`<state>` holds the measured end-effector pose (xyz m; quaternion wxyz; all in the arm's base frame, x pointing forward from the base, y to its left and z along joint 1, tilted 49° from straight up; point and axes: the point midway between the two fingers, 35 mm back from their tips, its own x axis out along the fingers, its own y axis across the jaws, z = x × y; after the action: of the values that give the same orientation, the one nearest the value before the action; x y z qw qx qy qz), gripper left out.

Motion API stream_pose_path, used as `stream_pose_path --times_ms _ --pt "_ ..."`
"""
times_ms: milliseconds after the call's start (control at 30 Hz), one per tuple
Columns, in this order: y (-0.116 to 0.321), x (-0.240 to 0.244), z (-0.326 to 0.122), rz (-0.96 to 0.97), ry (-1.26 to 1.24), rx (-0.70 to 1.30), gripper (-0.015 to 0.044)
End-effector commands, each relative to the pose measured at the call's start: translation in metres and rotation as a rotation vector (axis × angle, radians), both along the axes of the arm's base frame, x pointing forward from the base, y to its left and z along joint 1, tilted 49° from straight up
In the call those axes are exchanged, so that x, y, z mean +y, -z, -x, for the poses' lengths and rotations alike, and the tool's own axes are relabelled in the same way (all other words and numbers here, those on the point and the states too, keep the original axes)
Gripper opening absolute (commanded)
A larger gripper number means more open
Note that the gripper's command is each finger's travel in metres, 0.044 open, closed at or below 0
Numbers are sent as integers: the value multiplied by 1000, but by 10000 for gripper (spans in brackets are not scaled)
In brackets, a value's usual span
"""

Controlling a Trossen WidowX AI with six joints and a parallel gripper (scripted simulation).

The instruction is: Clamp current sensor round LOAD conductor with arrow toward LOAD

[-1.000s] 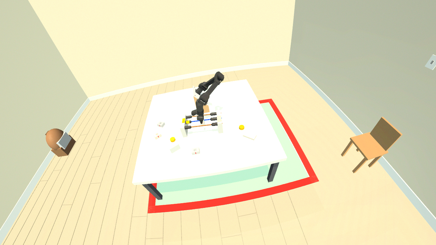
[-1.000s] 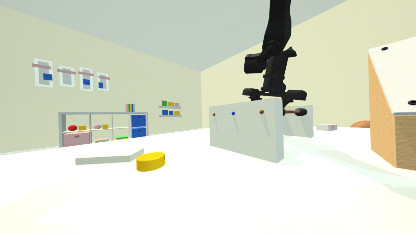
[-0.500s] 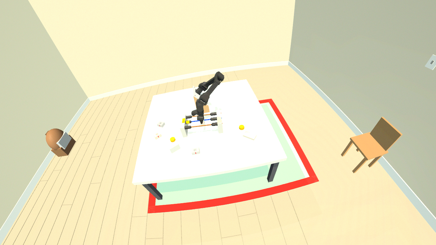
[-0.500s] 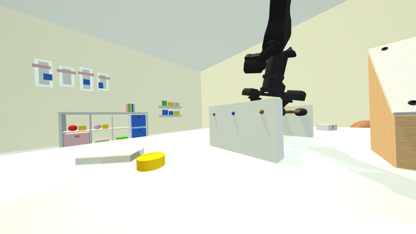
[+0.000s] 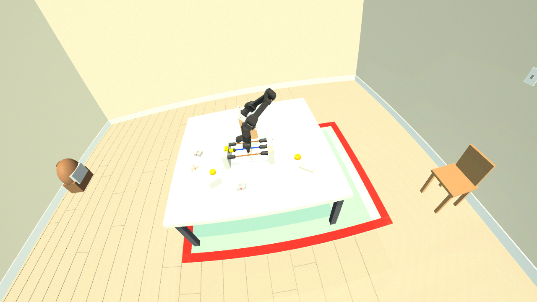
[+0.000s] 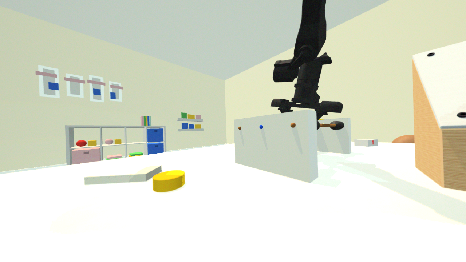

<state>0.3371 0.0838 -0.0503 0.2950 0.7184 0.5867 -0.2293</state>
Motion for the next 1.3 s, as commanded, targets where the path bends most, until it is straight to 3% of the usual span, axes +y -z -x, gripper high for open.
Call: stream_pose_path --times_ms 0,733,1267 --pt "0 0 0 0 -1 1 263" --pt "0 0 0 0 -1 1 263" --pt "0 0 0 0 0 0 156"
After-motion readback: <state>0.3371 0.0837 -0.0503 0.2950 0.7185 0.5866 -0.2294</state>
